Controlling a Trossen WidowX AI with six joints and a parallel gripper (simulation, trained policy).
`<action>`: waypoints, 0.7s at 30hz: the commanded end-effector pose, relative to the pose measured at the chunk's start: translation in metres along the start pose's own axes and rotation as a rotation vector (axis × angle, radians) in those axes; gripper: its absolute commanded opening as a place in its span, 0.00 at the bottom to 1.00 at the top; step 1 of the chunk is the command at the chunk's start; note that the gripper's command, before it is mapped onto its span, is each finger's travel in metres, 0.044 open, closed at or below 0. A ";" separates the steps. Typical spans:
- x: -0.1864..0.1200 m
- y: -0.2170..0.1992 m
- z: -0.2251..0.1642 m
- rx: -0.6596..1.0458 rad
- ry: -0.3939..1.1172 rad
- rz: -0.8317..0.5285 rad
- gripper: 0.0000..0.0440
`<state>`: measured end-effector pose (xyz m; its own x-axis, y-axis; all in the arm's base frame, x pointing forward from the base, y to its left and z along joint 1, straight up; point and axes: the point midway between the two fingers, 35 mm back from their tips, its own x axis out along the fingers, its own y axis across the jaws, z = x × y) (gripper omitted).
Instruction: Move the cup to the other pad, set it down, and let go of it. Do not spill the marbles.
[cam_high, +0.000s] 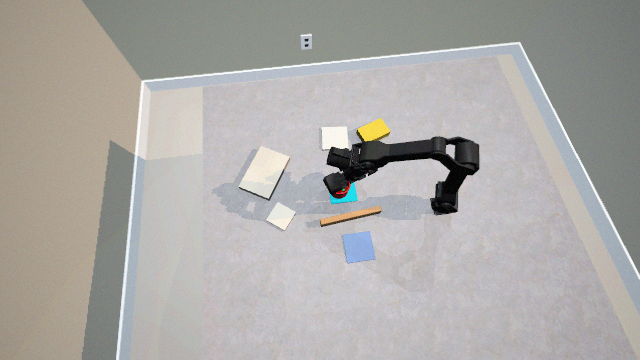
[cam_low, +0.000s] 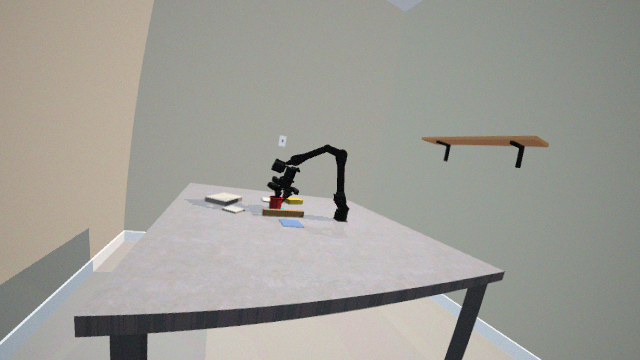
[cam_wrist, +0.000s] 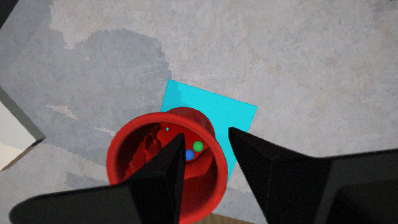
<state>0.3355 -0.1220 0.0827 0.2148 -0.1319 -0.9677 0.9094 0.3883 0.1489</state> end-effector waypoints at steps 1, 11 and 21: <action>-0.005 -0.002 -0.001 0.002 0.002 0.015 0.43; -0.031 -0.006 0.004 0.022 -0.018 0.071 0.56; -0.067 -0.007 0.019 0.044 -0.065 0.127 0.83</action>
<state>0.3222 -0.1310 0.1445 0.3433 -0.1432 -0.9282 0.8893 0.3676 0.2722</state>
